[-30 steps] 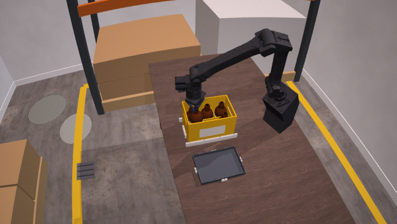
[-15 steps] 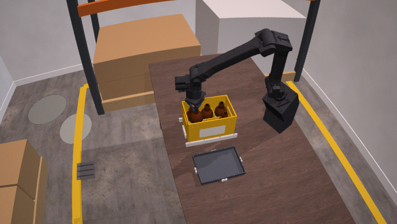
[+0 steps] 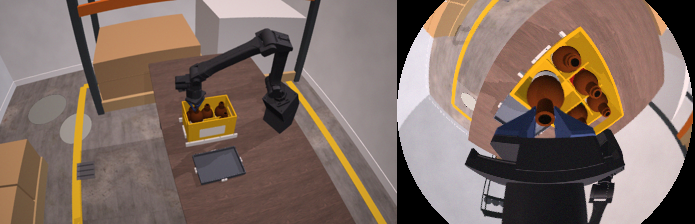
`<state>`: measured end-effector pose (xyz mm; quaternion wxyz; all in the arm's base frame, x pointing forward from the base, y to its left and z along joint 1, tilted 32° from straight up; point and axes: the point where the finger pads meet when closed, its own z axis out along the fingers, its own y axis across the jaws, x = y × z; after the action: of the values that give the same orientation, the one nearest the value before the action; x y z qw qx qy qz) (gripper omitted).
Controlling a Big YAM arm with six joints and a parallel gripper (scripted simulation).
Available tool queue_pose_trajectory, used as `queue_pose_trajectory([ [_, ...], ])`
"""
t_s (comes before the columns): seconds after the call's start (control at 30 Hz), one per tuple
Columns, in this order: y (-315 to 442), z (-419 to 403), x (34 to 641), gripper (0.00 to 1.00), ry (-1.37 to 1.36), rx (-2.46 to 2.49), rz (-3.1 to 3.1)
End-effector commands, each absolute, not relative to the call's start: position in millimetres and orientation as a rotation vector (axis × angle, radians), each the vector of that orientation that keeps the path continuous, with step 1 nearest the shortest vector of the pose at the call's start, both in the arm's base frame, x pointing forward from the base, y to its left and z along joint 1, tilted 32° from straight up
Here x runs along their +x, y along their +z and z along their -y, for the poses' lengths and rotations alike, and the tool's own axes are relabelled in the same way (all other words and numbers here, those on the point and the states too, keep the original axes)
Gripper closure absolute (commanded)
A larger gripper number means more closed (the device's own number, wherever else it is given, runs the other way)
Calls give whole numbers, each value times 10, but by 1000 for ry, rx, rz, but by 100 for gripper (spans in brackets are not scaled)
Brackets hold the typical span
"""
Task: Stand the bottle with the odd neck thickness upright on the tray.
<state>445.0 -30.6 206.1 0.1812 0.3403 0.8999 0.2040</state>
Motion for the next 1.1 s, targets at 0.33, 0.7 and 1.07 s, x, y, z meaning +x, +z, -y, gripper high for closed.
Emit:
queue_pose_trajectory([
  [0.33,2563,425,4492,100,577,923,-2471],
  [0.7,2686,456,4436,100,576,922,-2470],
  [1.07,2763,475,4400,100,576,924,-2469],
])
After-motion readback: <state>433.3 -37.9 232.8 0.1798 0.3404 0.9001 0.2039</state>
